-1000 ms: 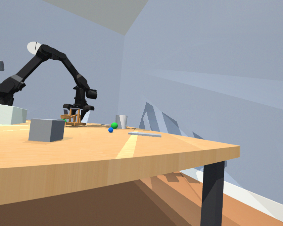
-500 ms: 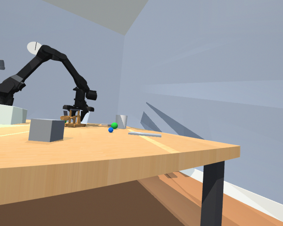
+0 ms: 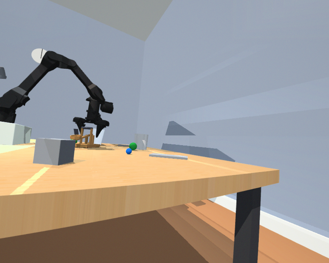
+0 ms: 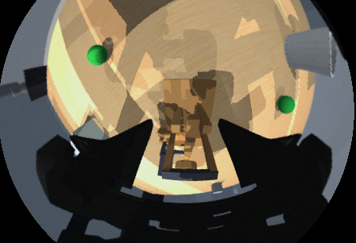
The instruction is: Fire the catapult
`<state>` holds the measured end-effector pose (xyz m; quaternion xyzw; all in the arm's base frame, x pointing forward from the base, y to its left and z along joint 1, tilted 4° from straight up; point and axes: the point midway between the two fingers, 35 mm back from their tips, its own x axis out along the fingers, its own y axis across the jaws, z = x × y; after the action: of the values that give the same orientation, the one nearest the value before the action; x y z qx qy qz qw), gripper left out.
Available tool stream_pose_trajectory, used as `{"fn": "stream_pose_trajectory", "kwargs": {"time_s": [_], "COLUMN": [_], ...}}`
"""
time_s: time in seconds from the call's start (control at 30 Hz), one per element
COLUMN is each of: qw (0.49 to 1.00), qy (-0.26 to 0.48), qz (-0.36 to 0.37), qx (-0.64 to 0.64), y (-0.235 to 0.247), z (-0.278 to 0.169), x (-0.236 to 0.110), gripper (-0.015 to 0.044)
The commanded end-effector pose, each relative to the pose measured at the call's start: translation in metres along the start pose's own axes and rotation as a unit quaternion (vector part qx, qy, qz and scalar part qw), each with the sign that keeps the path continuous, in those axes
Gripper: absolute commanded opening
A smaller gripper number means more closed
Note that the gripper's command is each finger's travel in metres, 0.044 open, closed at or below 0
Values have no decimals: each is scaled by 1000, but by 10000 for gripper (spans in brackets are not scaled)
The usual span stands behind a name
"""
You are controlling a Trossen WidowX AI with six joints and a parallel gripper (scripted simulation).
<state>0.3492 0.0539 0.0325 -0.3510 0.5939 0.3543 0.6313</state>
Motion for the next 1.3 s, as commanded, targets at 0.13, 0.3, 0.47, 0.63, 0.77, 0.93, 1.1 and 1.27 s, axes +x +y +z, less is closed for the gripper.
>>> {"fn": "stream_pose_trajectory", "kwargs": {"time_s": [0.13, 0.3, 0.47, 0.63, 0.77, 0.93, 1.1, 1.27], "qw": [1000, 1000, 1000, 1000, 1000, 1000, 1000, 1000], "qy": [-14, -17, -13, -13, -13, -13, -13, -13], "qz": [-17, -21, -15, -15, -15, -15, -15, -15], "qx": [-1, 1, 2, 2, 2, 2, 2, 2], "y": [-2, -4, -3, -3, -3, -4, -4, -5], "z": [1, 4, 3, 3, 3, 3, 4, 4], "x": [-75, -66, -47, -24, -23, -15, -7, 1], "gripper": [440, 440, 440, 440, 440, 440, 440, 440]}}
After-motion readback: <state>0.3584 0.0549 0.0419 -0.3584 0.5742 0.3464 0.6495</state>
